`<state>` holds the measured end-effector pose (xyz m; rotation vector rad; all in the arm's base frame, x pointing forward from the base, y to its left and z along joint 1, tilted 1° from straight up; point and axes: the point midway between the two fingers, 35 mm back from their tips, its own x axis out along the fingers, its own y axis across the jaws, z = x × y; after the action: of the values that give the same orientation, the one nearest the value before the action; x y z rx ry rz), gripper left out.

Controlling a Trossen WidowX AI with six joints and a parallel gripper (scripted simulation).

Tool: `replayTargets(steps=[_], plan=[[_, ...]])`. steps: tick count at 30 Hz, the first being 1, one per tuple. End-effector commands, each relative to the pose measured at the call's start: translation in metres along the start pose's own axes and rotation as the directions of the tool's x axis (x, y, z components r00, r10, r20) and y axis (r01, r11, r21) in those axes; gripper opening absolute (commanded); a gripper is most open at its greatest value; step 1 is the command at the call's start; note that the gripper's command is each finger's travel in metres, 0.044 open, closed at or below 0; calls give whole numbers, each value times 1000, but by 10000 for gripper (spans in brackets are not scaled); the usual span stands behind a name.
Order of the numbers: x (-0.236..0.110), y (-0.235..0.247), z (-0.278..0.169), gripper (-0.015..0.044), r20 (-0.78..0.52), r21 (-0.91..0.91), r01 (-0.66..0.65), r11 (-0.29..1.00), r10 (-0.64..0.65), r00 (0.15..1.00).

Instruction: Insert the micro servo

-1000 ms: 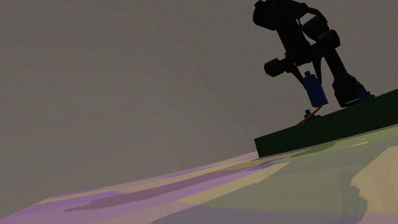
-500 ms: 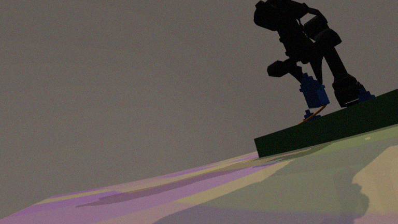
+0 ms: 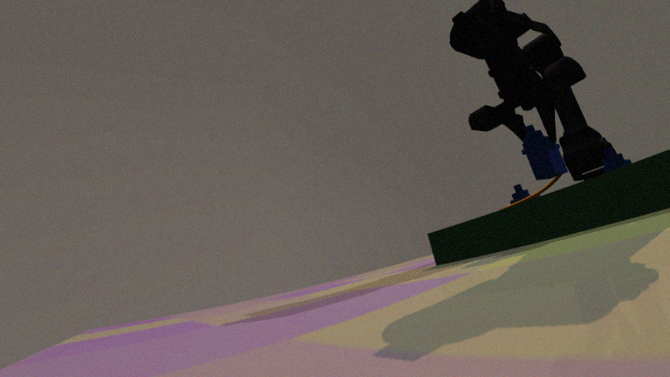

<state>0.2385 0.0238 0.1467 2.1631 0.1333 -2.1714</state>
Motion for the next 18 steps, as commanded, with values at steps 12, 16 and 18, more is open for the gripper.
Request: replayTargets(steps=[12, 16, 18], plan=[[1, 0, 51, 0, 3, 2, 2, 1000, -2, 1000], [4, 0, 51, 0, 3, 2, 2, 1000, -2, 1000], [7, 0, 51, 0, 3, 2, 2, 1000, -2, 1000]])
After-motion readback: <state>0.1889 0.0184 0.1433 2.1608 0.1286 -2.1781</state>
